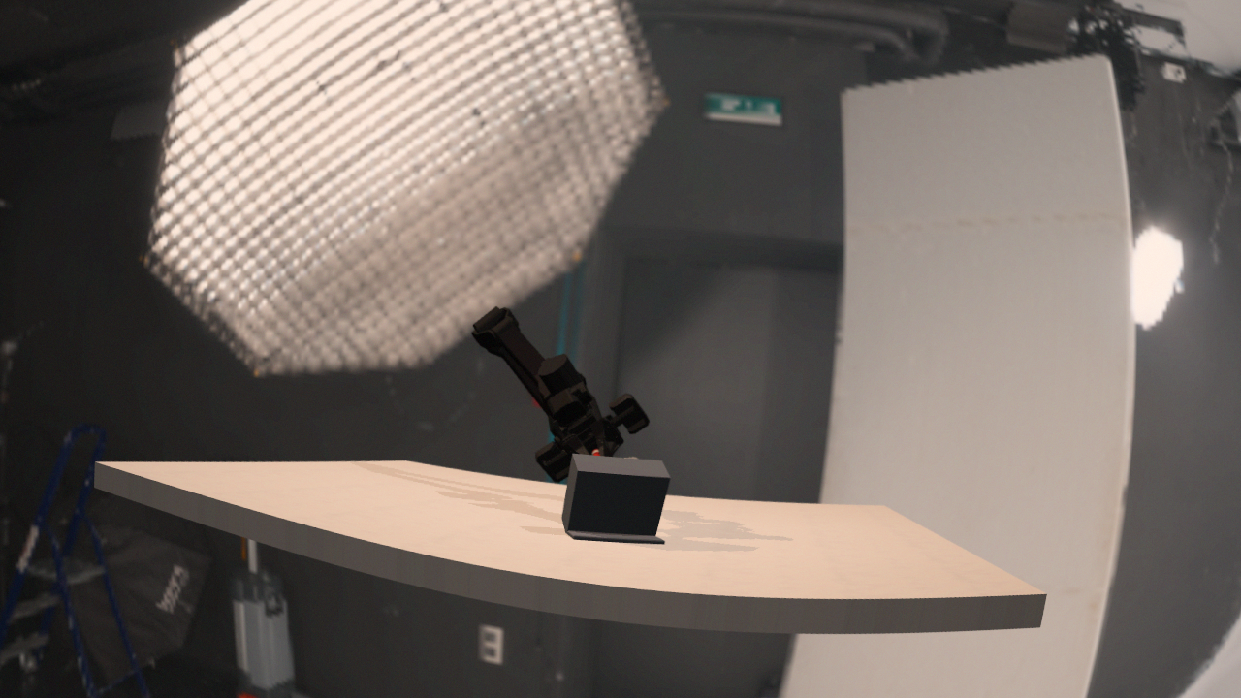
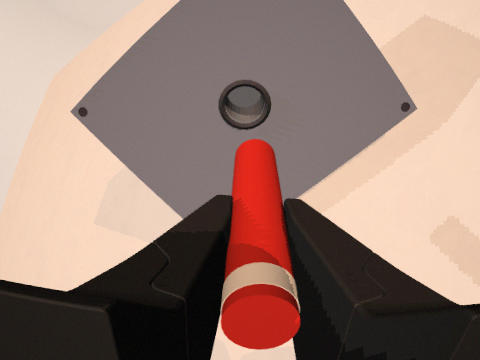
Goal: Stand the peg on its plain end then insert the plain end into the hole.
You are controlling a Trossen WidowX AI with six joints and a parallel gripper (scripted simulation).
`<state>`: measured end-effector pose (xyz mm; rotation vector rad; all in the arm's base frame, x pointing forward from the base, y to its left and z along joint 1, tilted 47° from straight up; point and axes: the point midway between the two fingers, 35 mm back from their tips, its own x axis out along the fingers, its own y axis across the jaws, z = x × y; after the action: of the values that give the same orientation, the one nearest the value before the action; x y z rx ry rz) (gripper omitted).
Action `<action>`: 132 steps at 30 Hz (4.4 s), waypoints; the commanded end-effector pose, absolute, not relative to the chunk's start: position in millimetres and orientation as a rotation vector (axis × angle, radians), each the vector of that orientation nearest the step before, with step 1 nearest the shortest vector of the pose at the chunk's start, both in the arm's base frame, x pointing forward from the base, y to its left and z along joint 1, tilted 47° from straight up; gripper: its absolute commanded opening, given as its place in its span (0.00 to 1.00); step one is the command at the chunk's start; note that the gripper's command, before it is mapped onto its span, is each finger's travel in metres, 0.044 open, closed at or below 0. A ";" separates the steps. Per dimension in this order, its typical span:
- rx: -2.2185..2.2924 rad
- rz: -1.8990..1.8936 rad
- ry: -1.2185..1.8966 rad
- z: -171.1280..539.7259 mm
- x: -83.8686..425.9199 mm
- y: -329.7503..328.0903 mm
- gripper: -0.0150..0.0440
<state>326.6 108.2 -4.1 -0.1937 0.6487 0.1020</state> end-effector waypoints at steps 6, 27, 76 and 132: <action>-0.183 0.116 0.628 -7.5 332.4 110.4 0.25; -0.172 0.131 0.592 -13.5 340.7 110.8 0.25; -0.167 0.125 0.591 -24.6 359.4 112.2 0.25; -0.166 0.125 0.590 -40.9 381.3 115.9 0.25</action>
<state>378.5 114.2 -40.3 -0.1654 0.5938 0.1188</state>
